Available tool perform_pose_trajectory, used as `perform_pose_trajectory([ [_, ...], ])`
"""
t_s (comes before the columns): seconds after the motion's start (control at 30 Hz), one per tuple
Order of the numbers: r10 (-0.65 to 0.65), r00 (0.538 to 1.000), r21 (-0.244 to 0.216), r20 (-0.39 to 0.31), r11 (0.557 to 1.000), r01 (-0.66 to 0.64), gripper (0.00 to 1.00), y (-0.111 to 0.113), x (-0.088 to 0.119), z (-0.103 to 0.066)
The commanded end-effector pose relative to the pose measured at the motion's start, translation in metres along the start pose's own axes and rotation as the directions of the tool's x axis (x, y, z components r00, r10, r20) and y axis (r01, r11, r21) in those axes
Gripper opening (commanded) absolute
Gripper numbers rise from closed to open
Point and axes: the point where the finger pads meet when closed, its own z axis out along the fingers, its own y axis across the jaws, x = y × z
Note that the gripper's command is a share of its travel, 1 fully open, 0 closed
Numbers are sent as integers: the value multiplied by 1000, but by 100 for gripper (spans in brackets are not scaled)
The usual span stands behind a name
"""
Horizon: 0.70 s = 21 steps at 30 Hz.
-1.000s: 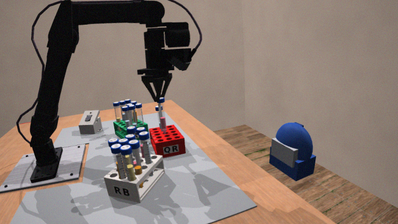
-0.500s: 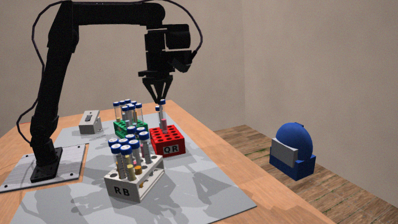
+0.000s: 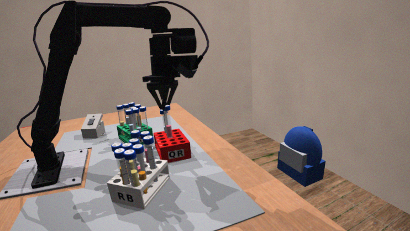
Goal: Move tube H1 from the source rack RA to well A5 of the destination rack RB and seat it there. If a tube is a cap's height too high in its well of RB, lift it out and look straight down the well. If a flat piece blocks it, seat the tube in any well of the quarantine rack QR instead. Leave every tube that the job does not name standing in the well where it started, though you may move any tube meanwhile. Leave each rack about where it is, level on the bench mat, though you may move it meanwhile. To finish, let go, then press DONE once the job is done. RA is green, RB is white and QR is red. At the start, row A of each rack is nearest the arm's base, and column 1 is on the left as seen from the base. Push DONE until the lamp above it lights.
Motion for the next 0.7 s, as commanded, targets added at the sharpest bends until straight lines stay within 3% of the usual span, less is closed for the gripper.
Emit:
perform_pose_trajectory([
  [0.0,-4,999,-39,36,999,6,0,6,-1,-9],
  [0.67,-3,999,-36,33,999,4,0,4,-3,1],
])
